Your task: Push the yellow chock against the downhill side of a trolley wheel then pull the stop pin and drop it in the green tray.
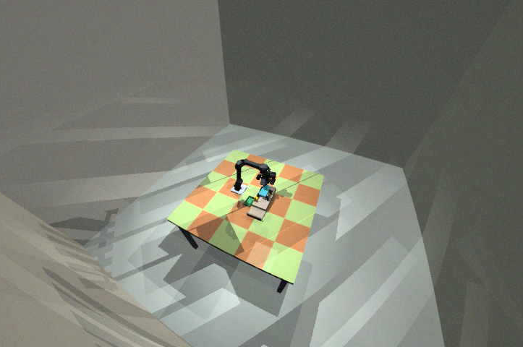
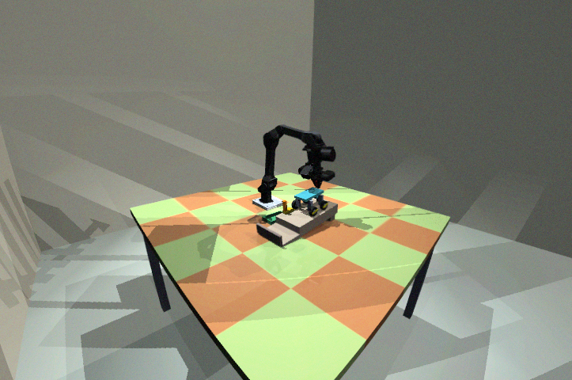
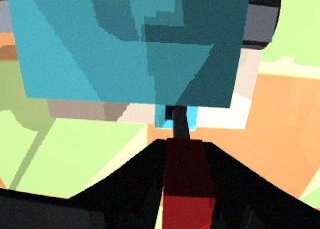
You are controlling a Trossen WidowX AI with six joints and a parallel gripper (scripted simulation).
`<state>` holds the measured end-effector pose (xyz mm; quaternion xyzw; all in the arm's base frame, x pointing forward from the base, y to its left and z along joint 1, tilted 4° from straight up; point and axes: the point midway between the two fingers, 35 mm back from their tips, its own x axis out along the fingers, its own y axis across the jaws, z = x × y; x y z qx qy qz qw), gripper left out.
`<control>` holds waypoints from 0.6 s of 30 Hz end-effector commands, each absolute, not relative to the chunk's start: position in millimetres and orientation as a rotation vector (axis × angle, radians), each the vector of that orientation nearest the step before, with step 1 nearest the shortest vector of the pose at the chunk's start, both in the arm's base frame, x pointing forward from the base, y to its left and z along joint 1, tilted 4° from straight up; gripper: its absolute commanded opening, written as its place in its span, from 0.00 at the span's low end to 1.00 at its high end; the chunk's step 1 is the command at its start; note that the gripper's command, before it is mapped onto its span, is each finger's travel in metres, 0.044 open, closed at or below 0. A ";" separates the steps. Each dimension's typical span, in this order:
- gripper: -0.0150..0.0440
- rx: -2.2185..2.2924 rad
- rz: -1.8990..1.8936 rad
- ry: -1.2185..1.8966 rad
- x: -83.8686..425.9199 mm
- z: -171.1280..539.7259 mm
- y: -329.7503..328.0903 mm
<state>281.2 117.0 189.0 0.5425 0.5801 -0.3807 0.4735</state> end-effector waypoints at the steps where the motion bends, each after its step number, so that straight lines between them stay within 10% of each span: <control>1: 0.25 1.329 -0.919 1.423 281.3 194.3 117.8; 18: 0.25 1.329 -0.918 1.424 281.0 202.8 118.6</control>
